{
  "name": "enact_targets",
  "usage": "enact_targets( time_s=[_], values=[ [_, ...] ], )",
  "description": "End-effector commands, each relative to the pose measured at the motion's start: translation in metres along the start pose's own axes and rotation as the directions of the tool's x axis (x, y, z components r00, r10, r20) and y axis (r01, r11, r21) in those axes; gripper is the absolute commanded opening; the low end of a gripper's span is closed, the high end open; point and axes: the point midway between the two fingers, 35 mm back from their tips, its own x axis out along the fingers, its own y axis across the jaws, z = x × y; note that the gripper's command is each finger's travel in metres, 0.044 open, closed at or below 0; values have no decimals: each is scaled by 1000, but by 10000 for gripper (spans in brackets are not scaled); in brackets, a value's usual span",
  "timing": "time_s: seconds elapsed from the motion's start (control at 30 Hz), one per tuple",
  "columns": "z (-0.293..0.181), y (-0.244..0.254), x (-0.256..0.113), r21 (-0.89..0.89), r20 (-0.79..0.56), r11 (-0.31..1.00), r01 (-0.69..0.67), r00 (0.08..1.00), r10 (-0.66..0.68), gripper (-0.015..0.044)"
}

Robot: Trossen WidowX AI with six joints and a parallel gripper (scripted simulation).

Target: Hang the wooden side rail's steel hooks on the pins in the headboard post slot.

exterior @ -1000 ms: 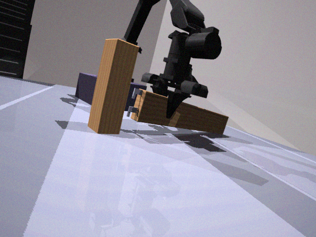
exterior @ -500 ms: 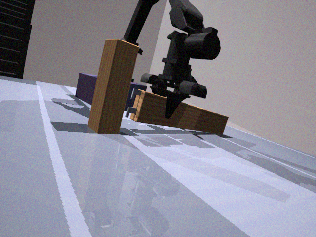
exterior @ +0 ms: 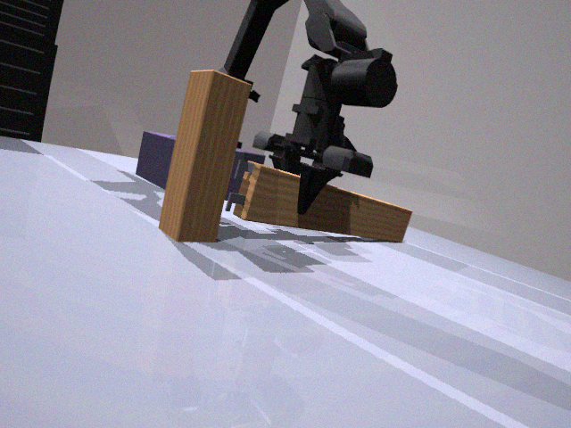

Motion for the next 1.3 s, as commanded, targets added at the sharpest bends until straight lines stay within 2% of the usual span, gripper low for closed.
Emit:
enact_targets(
  time_s=[0.0, 1.27],
  values=[
    [-2, -3, -4, -5, -7, 1000, 10, 1000, -10, 0],
    [-6, -3, -2, -5, -7, 1000, 10, 1000, -10, 0]
  ],
)
